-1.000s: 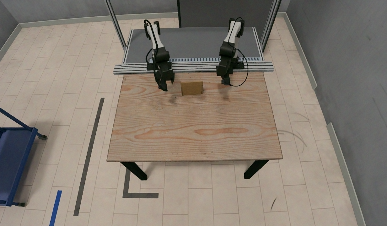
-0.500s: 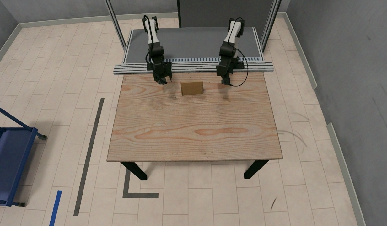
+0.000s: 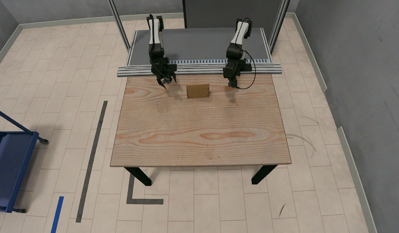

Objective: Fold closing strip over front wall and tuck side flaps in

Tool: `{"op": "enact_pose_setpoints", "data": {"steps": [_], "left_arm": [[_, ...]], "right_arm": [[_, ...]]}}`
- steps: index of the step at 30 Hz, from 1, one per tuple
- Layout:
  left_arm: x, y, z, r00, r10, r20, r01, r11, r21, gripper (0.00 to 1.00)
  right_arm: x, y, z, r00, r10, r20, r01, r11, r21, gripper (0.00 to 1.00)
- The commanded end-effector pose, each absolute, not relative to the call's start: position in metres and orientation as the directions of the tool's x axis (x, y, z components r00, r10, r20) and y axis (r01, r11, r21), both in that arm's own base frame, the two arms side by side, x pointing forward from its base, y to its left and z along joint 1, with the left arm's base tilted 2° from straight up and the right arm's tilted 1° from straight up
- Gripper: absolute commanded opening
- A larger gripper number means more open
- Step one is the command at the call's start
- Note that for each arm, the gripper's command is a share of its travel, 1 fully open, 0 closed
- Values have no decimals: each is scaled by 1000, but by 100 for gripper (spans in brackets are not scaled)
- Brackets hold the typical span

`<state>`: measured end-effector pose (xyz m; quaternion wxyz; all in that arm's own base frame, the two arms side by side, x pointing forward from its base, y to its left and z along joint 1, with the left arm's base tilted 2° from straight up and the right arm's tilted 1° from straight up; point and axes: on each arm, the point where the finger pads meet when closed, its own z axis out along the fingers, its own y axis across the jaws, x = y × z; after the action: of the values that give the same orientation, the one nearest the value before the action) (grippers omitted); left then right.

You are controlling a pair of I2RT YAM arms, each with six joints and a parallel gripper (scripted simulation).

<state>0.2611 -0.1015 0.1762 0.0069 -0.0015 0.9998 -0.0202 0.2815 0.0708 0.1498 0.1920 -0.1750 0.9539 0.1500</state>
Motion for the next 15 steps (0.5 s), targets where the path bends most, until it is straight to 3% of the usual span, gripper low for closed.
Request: {"op": "enact_pose_setpoints", "data": {"steps": [1, 15], "left_arm": [[261, -100, 180, -1000, -6, -24, -5, 999, -44, 1], [261, -100, 180, -1000, -6, -24, -5, 999, -44, 1]], "right_arm": [[284, 76, 154, -789, -334, -516, -505, 831, 234, 80], [285, 76, 145, -648, -396, -650, -681, 684, 262, 80]]}}
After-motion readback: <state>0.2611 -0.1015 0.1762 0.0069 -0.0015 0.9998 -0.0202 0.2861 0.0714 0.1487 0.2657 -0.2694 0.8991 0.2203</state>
